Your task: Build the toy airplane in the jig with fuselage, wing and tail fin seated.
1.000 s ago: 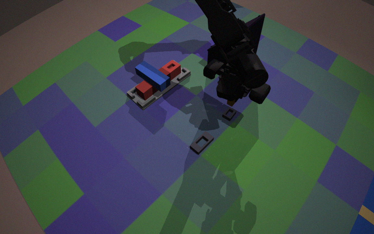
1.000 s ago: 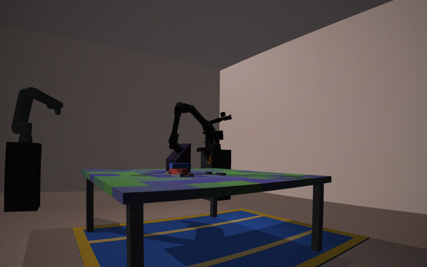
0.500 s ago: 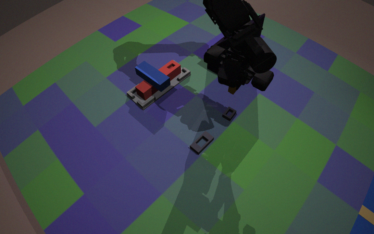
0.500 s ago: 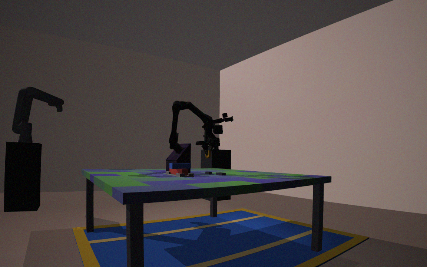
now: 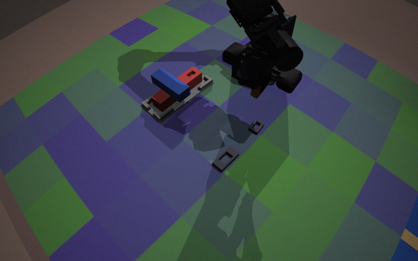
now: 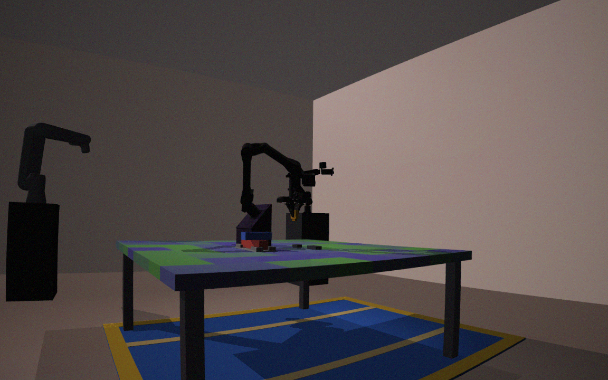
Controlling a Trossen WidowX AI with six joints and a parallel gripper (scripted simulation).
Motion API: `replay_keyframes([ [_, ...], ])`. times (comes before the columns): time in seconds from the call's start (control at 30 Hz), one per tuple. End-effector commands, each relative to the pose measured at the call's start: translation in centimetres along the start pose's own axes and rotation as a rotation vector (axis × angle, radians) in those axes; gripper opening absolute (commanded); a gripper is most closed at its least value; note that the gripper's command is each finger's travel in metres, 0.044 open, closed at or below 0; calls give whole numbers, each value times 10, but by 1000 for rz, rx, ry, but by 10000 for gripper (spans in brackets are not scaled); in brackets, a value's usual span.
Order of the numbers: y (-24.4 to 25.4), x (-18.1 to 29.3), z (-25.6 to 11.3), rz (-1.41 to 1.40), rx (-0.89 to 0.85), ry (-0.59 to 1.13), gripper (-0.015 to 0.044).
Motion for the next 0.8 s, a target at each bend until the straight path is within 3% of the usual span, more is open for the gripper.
replay_keyframes([
  [0.0, -16, -5, -3, 1, -18, -10, 0],
  [0.77, -90, -18, 5, 1, -68, -26, 0],
])
Point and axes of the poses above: the point midway between the two fingers, 35 mm back from their tips, its own z axis out along the fingers, its own y axis across the jaws, x = y × z, the point moved 8 cm from there along -z, back along the fingers, and after that the axes turned 5 degrees about -z, right-handed, at the moved point
